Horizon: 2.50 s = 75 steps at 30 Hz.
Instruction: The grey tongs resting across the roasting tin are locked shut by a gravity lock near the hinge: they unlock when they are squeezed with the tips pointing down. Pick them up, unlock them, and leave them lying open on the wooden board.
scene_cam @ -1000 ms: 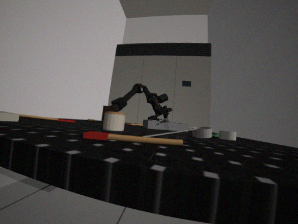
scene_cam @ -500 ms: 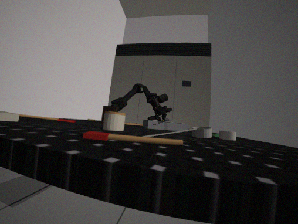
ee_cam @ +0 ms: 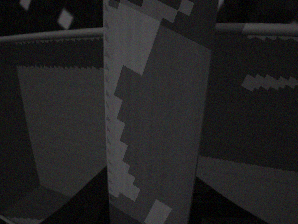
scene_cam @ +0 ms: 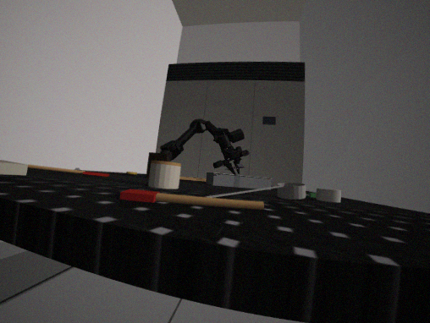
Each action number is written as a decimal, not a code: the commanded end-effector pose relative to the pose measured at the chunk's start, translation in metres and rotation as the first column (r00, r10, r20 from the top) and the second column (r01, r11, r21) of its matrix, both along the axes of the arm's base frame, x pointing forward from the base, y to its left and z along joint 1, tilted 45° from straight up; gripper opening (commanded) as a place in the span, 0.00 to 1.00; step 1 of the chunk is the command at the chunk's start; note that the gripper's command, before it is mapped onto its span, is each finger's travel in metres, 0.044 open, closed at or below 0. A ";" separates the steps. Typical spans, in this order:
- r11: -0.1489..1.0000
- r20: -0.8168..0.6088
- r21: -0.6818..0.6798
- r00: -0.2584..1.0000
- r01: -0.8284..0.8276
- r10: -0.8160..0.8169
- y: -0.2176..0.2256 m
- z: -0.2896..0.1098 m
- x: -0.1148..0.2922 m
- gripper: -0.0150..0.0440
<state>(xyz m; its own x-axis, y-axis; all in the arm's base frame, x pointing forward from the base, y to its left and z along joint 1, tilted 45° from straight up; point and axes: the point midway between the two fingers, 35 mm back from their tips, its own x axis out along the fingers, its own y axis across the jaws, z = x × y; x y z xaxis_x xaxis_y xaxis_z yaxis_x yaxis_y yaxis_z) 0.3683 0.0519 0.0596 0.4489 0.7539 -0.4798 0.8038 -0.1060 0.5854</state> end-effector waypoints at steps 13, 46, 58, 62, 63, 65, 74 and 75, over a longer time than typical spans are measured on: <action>1.000 0.031 0.001 1.000 0.007 -0.007 -0.029 0.039 0.001 0.00; 0.960 -0.241 -0.141 0.949 -0.241 0.203 -0.025 0.035 0.008 0.00; 0.925 -0.326 -0.149 0.901 -0.348 0.287 -0.022 0.041 0.002 0.00; 0.925 -0.326 -0.149 0.901 -0.348 0.287 -0.022 0.041 0.002 0.00; 0.925 -0.326 -0.149 0.901 -0.348 0.287 -0.022 0.041 0.002 0.00; 0.927 -0.321 -0.146 0.903 -0.346 0.287 -0.021 0.043 0.001 0.00; 0.864 -0.191 -0.216 0.888 -0.454 0.419 0.008 0.091 -0.013 0.00; 0.854 -0.173 -0.227 0.882 -0.468 0.438 0.012 0.098 -0.016 0.00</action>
<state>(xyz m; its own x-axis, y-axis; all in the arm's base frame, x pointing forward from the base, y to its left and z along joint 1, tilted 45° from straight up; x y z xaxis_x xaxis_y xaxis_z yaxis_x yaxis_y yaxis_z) 0.3583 0.0525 0.1317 0.0035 0.7077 -0.7065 0.8450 0.3757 0.3805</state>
